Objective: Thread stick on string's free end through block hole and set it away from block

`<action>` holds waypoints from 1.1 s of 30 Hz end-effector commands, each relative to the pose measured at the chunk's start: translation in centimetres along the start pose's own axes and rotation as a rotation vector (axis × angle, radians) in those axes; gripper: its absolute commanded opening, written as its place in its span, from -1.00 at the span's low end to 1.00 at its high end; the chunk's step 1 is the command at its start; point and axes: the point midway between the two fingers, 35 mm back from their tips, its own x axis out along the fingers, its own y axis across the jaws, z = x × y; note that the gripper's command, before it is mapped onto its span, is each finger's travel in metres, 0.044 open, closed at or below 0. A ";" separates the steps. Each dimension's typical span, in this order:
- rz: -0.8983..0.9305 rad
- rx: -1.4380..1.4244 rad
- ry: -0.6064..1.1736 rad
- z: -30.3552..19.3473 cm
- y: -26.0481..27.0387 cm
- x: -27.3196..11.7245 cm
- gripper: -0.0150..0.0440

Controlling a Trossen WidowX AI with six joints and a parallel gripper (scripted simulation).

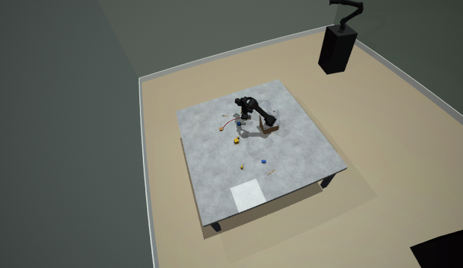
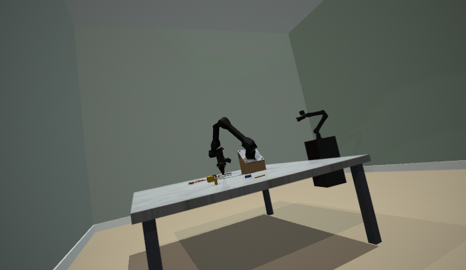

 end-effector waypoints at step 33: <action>0.009 -0.005 0.007 -0.1 0.2 -4.9 -0.49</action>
